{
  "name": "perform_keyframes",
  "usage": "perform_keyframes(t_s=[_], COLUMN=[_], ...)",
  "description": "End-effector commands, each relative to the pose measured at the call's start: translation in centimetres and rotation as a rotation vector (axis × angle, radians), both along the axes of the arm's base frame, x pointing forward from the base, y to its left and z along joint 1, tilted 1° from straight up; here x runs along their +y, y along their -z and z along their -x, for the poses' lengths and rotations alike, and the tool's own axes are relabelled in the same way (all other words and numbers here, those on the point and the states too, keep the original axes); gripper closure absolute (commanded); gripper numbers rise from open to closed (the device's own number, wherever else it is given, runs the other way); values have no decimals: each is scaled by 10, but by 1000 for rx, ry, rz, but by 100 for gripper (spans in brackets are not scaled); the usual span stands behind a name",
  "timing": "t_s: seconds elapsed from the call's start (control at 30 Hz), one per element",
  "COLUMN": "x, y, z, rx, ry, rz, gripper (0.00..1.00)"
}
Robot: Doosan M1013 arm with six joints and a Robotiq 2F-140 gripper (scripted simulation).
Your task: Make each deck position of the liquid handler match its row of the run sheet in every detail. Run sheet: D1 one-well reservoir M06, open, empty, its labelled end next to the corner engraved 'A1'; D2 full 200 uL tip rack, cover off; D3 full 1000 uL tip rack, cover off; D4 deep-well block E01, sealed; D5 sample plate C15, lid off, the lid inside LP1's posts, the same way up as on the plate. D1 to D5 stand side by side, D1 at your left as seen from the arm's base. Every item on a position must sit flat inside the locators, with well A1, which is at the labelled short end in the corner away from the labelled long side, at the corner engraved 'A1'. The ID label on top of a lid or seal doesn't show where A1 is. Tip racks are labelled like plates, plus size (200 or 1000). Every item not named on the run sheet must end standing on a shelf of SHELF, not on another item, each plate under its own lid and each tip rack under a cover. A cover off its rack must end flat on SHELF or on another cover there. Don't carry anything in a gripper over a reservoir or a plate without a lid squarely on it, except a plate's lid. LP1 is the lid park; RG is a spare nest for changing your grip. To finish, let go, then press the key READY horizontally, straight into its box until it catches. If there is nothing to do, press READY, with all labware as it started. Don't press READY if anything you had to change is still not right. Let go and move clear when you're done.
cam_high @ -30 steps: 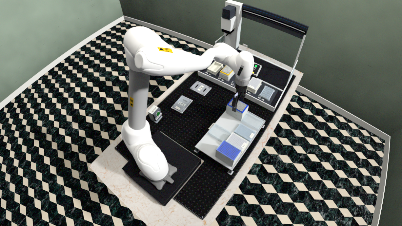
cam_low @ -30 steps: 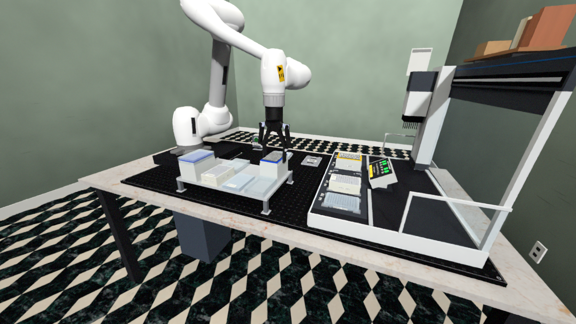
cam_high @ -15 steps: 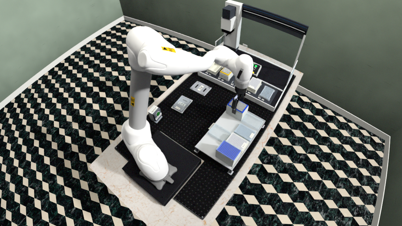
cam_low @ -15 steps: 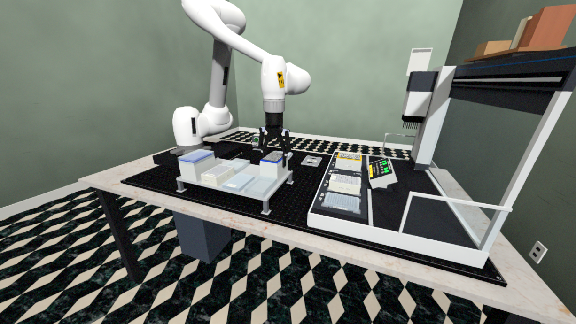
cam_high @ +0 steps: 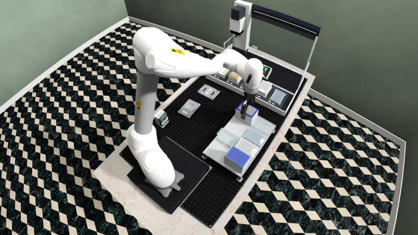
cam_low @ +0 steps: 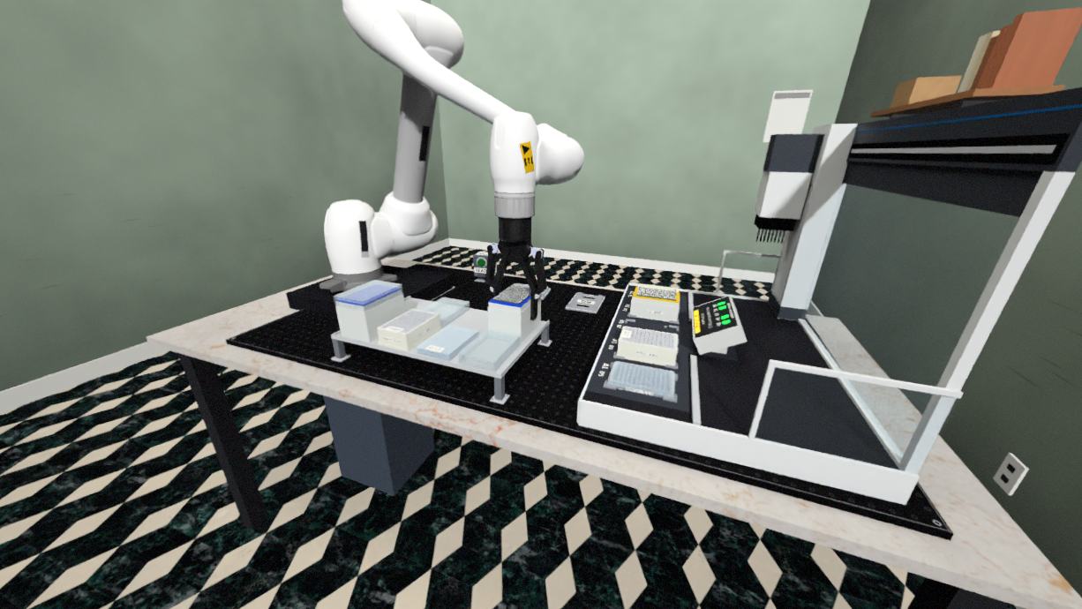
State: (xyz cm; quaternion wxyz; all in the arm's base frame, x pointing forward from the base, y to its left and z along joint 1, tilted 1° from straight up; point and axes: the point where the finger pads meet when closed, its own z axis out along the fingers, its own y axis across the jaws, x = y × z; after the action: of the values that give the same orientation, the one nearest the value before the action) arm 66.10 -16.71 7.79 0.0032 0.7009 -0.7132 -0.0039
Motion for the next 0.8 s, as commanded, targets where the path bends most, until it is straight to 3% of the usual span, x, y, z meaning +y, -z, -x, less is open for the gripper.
perform_keyframes(t_s=[0.0,0.17,0.2,0.77], x=[0,0,0,0], y=[-1,-1,-1,-1], z=[0,0,0,0], rx=[-1,-1,-1,-1], ry=[0,0,0,0], rz=[0,0,0,0], gripper=[34,34,90,90])
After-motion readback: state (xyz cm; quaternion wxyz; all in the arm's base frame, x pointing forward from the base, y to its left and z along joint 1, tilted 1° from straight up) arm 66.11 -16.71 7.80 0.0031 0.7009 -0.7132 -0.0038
